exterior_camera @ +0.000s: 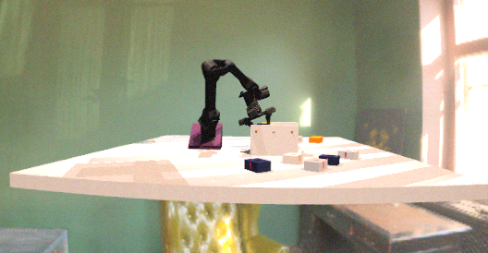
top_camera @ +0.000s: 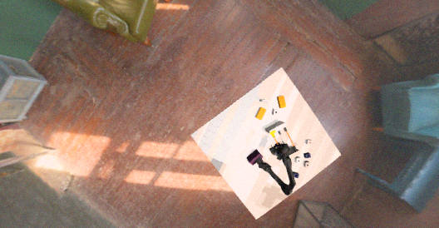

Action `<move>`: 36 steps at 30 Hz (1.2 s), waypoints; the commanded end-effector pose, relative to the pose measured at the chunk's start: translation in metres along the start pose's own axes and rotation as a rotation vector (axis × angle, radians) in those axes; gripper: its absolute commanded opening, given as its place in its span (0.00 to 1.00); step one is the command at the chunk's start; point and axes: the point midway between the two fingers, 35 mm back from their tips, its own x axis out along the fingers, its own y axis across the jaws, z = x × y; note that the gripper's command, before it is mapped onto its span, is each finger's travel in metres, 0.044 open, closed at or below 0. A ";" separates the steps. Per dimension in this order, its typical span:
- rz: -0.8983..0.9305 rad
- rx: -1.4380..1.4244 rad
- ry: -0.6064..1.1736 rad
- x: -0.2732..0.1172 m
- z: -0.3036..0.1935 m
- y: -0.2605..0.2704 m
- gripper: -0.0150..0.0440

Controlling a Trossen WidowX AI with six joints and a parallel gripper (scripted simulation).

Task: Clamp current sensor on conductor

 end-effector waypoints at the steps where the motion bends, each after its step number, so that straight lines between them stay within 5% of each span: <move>1: 0.000 0.000 0.000 0.000 0.000 0.000 0.64; 19: 0.000 0.000 0.000 0.000 0.000 0.000 0.44; 23: -0.035 -0.001 0.000 -0.001 0.000 0.001 0.26; 36: -0.038 -0.007 -0.001 -0.001 0.001 -0.001 0.25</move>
